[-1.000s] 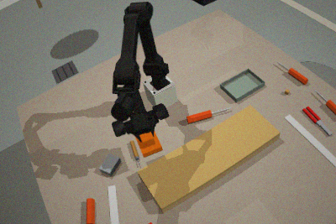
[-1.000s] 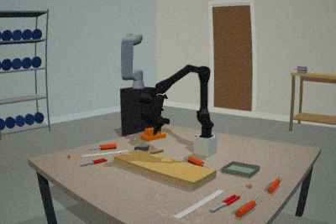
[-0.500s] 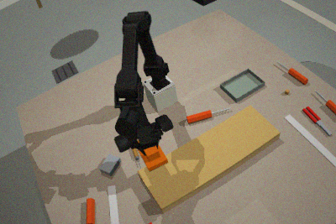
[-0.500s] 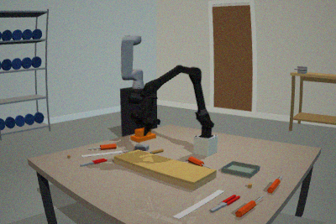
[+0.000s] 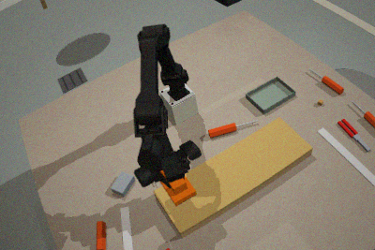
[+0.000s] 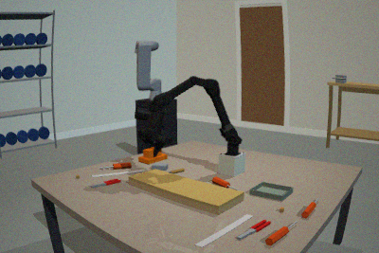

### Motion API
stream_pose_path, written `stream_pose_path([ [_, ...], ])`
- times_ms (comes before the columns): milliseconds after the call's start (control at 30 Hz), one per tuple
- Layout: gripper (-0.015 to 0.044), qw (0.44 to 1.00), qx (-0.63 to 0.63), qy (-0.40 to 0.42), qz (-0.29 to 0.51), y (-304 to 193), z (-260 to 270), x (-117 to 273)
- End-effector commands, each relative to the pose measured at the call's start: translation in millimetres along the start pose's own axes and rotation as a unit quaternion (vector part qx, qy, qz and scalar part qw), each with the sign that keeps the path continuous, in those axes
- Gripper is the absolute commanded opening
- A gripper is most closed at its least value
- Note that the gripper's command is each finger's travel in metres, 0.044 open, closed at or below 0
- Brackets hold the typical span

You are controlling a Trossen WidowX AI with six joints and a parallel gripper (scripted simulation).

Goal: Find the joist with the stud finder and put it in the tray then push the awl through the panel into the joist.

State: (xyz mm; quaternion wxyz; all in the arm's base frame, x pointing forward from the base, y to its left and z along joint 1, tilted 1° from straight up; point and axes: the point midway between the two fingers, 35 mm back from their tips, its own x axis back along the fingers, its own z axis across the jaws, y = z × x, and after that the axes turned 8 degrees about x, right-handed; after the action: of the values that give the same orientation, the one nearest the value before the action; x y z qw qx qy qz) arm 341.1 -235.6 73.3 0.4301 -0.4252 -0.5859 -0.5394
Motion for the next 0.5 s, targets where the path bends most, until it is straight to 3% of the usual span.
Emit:
stream_pose_path([
  [0, 0.0000, 1.000, 0.005, -0.002, -0.006, 6.4, -2.5, 1.4],
  [467, 0.0000, 1.000, 0.005, -0.002, -0.006, -0.1, -2.8, -27.9],
])
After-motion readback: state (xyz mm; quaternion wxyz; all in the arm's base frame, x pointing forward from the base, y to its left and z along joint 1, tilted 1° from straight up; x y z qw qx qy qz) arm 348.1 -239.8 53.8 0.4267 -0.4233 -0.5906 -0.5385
